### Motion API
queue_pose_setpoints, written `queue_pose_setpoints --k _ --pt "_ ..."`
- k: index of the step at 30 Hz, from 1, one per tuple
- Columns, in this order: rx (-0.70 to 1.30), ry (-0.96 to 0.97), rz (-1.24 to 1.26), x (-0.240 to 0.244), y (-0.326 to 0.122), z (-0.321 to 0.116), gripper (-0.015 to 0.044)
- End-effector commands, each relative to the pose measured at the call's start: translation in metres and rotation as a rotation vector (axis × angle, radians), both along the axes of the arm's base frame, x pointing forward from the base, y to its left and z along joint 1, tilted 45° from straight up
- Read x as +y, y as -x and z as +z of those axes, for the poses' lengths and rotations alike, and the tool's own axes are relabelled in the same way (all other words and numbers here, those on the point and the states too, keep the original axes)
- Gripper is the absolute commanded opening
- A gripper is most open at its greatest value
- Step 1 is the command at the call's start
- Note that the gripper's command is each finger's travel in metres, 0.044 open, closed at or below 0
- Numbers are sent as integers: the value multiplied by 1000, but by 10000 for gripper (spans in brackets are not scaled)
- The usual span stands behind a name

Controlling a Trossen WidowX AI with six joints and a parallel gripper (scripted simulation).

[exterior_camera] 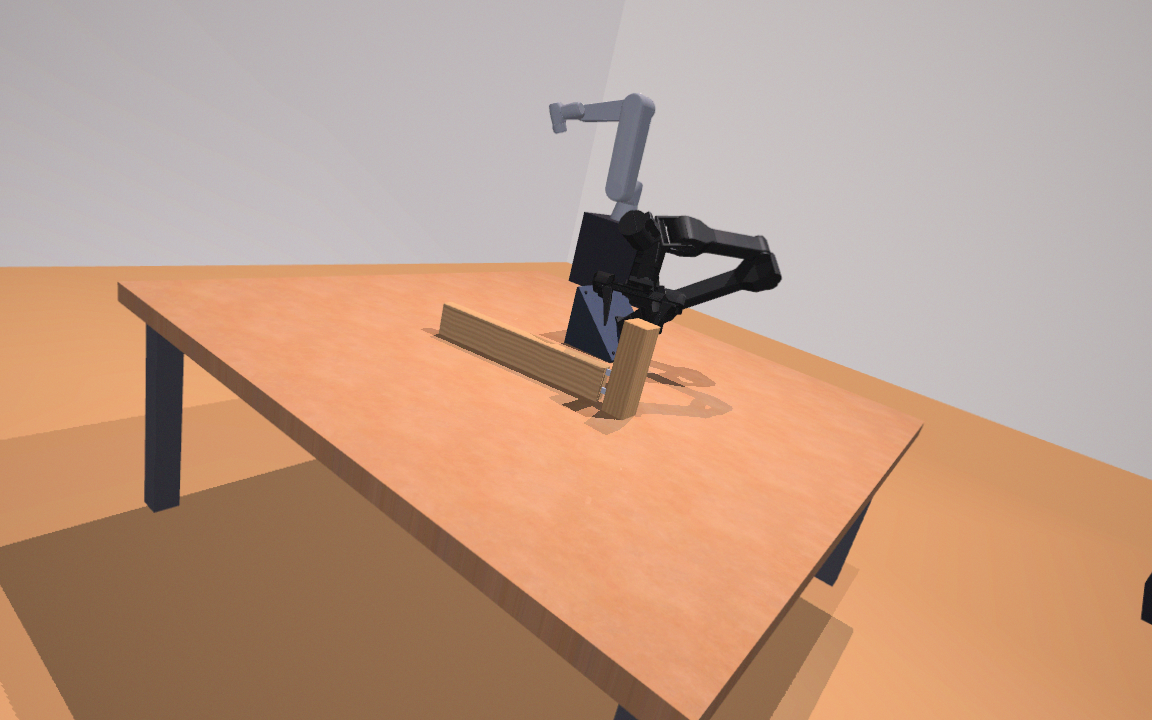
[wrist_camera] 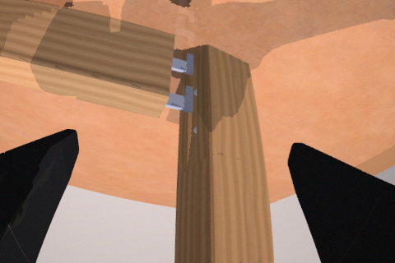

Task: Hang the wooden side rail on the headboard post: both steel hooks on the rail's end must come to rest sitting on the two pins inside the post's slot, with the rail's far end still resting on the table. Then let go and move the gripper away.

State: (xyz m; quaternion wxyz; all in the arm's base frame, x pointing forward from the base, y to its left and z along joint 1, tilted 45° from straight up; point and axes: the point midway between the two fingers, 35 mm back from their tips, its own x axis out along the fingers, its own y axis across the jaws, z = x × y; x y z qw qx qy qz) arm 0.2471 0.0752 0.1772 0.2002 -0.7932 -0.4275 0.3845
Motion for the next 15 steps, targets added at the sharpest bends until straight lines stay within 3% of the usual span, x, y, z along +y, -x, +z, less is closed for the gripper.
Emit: queue_pose_setpoints --k 1,15 --pt "-21 28 42 -1 -7 4 440" --pt "-229 202 536 -8 -60 21 440"
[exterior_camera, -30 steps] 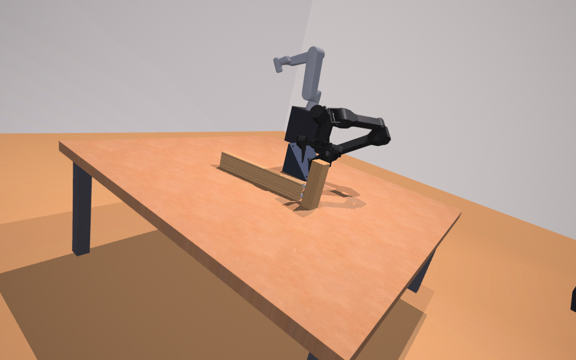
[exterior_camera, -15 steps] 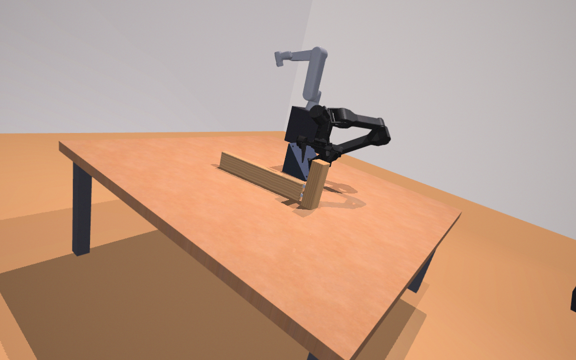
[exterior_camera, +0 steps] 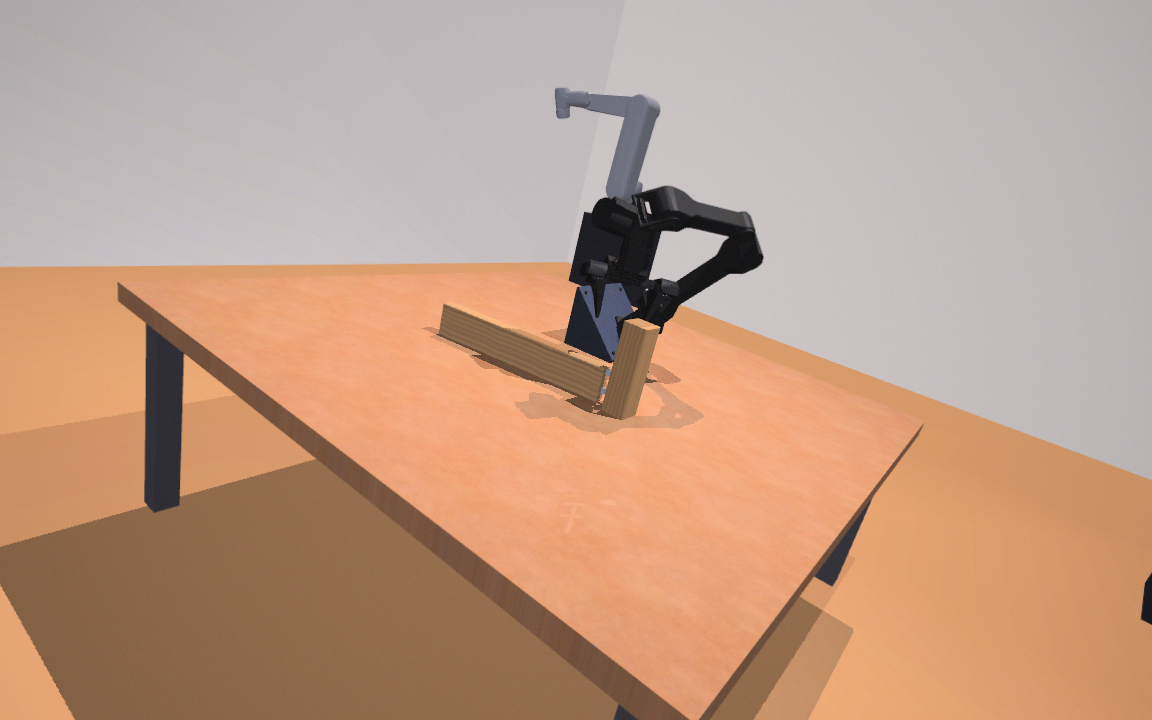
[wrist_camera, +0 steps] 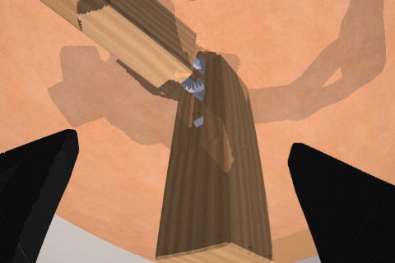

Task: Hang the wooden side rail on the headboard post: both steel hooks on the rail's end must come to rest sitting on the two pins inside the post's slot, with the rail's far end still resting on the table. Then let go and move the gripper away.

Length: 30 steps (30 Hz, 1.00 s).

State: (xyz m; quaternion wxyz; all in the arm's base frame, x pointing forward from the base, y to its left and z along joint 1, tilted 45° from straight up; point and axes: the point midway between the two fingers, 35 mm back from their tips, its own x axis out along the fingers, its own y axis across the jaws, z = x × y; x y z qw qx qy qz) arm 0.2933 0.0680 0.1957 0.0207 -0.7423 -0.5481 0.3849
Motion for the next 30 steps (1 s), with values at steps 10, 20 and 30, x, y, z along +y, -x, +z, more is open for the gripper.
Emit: queue_pose_setpoints --k 10,20,30 --pt "-60 32 169 -1 -14 2 440" --pt "-60 32 169 -1 -14 2 440" --pt "-261 111 383 -7 -27 -16 440"
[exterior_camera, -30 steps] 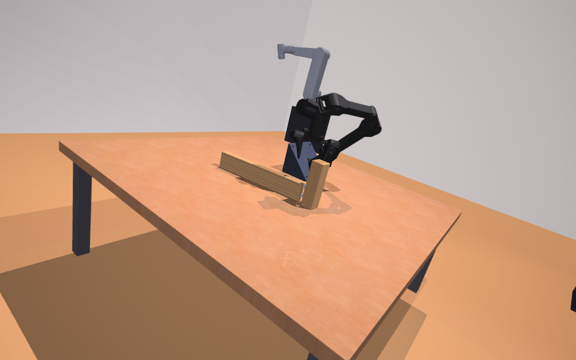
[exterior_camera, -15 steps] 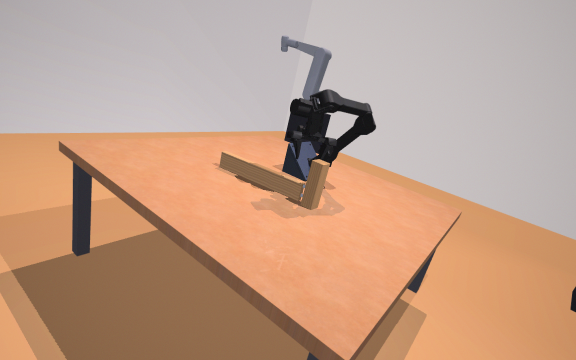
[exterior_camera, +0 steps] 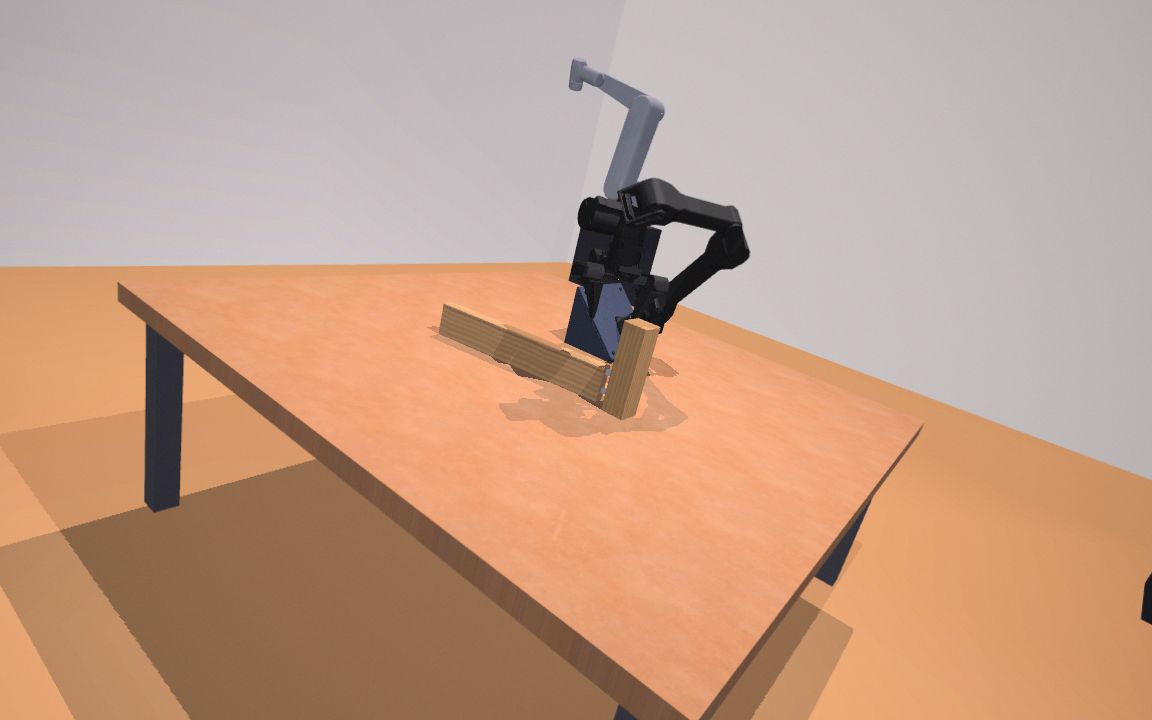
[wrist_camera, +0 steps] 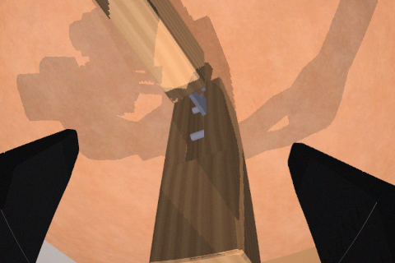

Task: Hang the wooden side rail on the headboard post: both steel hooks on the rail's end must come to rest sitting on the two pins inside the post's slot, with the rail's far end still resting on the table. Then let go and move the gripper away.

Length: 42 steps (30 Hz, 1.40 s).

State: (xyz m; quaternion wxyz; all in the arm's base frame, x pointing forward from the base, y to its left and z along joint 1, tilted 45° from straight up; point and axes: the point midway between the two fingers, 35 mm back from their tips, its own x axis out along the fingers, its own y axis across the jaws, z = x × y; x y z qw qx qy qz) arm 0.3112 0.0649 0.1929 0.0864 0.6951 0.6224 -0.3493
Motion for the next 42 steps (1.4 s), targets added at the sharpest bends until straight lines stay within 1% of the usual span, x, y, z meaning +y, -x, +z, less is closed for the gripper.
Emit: queue_pose_setpoints --k 1,5,7,18,23,42 --pt "-183 62 207 -6 -13 -18 440" --pt "-390 110 471 -13 -27 -39 440" --pt "-423 114 516 -14 -29 -42 440" --pt "-423 114 516 -14 -29 -42 440" --pt "-424 114 516 9 -25 -65 440" --pt "-425 114 515 28 -22 -85 440"
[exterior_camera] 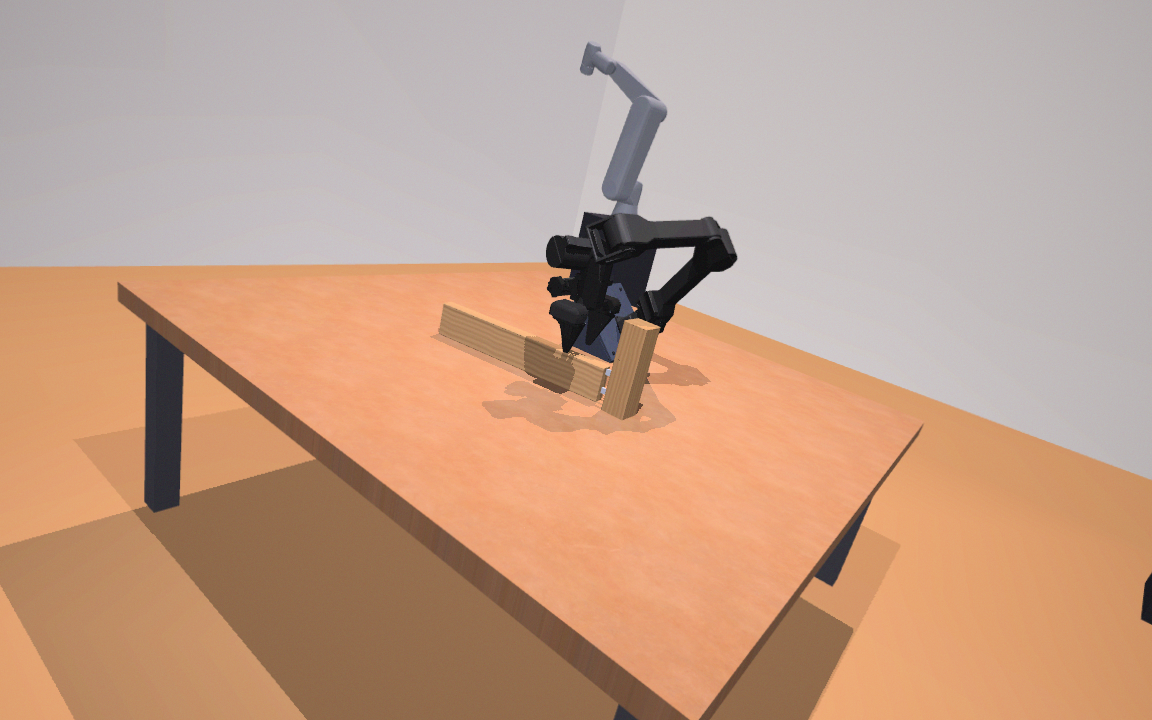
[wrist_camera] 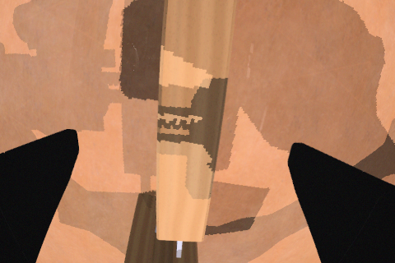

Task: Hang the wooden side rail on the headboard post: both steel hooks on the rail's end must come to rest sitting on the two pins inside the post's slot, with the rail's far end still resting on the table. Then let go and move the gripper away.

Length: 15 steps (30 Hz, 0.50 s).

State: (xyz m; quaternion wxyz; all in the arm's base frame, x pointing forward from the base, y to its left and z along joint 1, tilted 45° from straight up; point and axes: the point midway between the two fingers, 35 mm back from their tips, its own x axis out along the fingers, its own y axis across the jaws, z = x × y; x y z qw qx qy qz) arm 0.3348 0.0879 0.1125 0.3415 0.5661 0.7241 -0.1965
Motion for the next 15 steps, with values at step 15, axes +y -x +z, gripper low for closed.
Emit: queue_pose_setpoints --k 15 --pt "6 -3 0 22 4 -22 440"
